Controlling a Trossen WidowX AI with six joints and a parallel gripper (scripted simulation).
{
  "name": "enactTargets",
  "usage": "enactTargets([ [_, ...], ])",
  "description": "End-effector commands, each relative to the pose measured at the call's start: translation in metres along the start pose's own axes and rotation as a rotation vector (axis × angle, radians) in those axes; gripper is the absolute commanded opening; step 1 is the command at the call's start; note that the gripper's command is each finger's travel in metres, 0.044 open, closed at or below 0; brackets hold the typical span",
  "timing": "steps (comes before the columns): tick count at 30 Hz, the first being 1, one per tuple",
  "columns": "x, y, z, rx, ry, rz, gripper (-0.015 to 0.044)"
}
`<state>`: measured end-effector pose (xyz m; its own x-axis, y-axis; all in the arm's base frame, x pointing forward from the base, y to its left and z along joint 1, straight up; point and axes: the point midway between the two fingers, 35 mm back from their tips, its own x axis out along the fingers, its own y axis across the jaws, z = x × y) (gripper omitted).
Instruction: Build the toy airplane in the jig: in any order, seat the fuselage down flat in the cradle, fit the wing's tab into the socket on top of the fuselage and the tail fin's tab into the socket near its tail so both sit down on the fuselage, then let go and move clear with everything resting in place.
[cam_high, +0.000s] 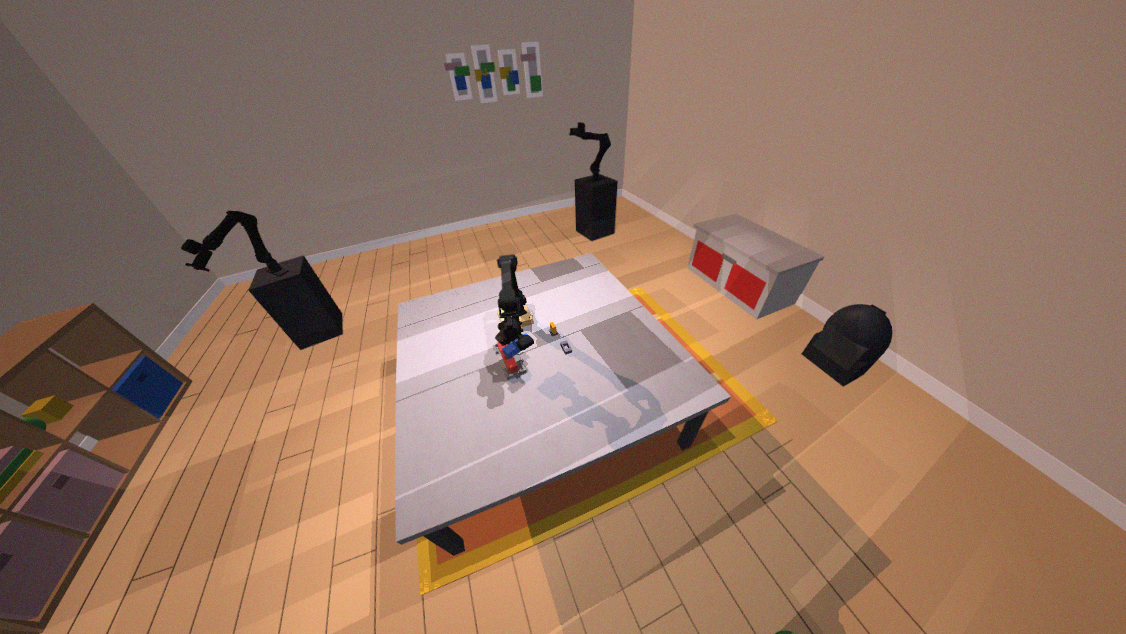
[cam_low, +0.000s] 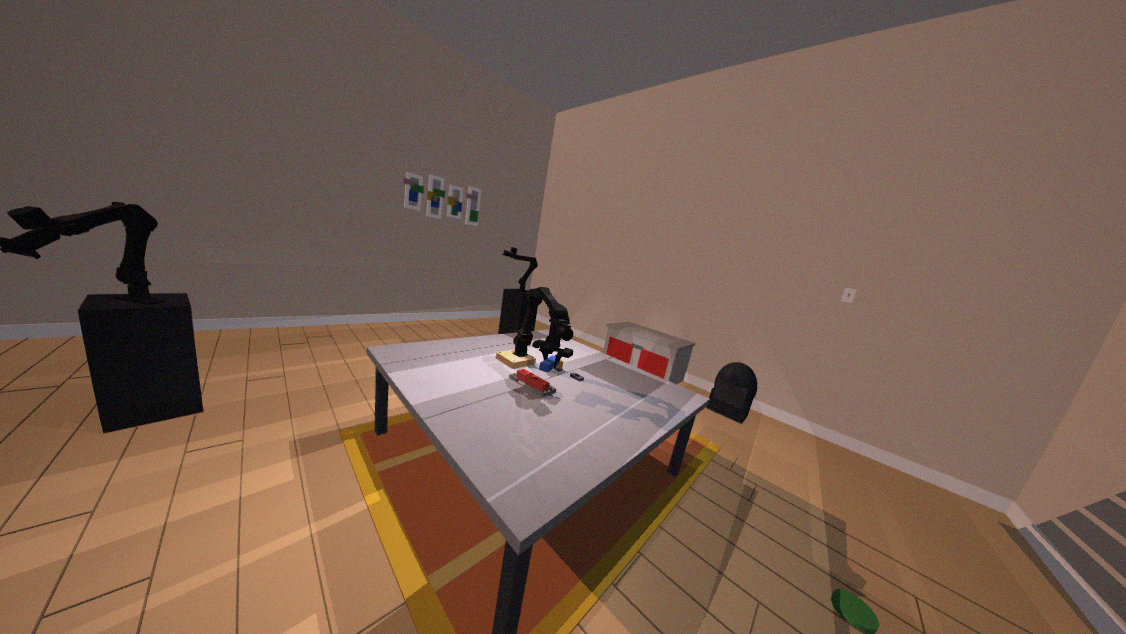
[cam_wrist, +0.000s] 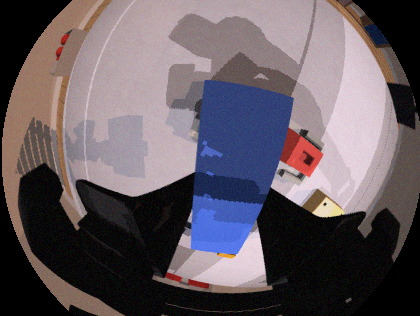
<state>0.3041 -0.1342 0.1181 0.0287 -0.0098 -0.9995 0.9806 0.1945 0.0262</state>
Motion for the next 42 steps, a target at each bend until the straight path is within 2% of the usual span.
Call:
enactTargets([
  [1,0.002,-0.009,0.01,0.07,-0.004,-0.001,0.0],
  [16,0.009,-0.039,0.039,0.301,-0.007,-0.003,0.0],
  [23,0.009,-0.039,0.039,0.301,-0.007,-0.003,0.0184],
  [24,0.009,-0.039,0.039,0.301,-0.007,-0.003,0.0195],
  [42,0.016,-0.039,0.04,0.301,-0.007,-0.003,0.0195],
])
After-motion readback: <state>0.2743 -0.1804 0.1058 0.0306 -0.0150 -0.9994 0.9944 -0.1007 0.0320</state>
